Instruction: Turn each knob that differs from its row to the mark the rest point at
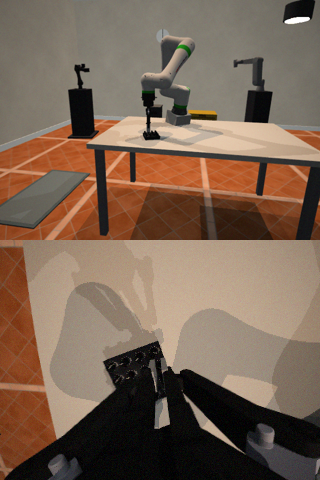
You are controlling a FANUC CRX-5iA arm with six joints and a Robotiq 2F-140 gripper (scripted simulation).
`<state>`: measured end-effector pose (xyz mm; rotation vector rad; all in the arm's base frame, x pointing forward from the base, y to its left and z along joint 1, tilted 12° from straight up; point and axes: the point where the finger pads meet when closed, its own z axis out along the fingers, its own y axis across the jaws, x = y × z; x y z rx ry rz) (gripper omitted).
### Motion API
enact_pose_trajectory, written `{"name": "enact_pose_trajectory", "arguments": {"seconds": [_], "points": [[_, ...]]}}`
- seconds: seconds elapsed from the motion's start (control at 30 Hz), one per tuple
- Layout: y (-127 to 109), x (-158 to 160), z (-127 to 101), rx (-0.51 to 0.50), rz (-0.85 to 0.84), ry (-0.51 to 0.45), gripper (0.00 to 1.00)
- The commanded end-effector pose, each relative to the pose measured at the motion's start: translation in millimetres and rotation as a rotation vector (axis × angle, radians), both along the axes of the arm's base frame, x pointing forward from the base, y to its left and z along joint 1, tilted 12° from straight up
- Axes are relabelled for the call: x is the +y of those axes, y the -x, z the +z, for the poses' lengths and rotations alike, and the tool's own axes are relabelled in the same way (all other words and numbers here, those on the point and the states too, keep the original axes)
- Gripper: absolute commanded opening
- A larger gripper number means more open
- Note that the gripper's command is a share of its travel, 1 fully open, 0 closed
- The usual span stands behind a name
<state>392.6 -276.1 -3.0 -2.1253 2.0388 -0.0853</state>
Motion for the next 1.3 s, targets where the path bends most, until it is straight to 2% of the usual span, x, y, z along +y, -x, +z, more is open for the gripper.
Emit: {"name": "enact_pose_trajectory", "arguments": {"seconds": [0.0, 0.37, 0.7, 1.23, 1.27], "points": [[-0.1, -0.2, 0.1, 0.000, 0.000, 0.000, 0.05], [-0.1, -0.2, 0.1, -0.011, 0.110, 0.020, 0.05], [-0.1, -0.2, 0.1, -0.034, 0.328, 0.059, 0.05], [-0.1, -0.2, 0.1, -0.036, 0.348, 0.063, 0.05], [-0.1, -0.2, 0.1, -0.036, 0.348, 0.063, 0.12]]}}
